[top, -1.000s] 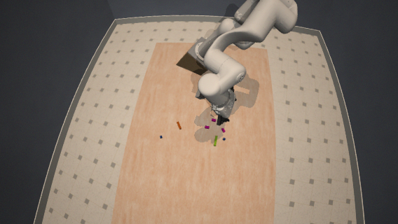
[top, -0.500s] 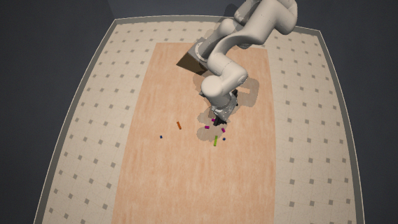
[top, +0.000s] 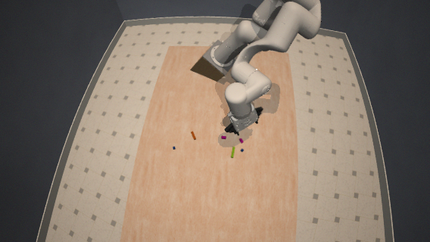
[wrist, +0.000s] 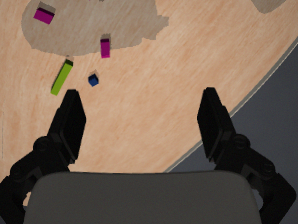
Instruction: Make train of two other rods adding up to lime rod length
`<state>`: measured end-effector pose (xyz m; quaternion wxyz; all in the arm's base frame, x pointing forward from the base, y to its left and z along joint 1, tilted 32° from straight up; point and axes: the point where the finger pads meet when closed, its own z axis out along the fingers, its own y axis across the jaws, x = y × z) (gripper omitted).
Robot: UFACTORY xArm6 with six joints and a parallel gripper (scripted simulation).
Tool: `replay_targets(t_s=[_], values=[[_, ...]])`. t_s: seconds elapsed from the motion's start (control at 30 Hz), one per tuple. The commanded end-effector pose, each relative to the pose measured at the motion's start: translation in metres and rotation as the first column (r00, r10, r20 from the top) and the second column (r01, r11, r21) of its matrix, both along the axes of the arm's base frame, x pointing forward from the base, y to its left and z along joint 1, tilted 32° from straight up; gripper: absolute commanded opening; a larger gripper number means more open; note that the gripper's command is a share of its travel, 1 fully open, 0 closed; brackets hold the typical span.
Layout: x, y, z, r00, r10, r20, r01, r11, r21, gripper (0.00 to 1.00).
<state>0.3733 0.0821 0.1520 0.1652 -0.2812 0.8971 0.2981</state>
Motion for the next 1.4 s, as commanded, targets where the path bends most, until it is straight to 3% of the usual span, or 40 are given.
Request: replay_targets(t_s=[0.0,0.17,0.4,0.57,1.37], values=[[0.002,0.004,-0.013,0.986,-0.150,-0.067,0.148,0.988,-0.031,1.00],[0.000,0.006,-0.021,0.966,-0.236,-0.106,0.233,0.971,-0.045,1.00],[-0.006,0.007,-0.042,0.866,-0.460,-0.195,0.450,0.888,-0.095,1.00],[-0.009,0.006,-0.048,0.817,-0.533,-0.219,0.520,0.846,-0.115,1.00],[-0.009,0.005,-0.050,0.808,-0.545,-0.223,0.532,0.838,-0.119,1.00]])
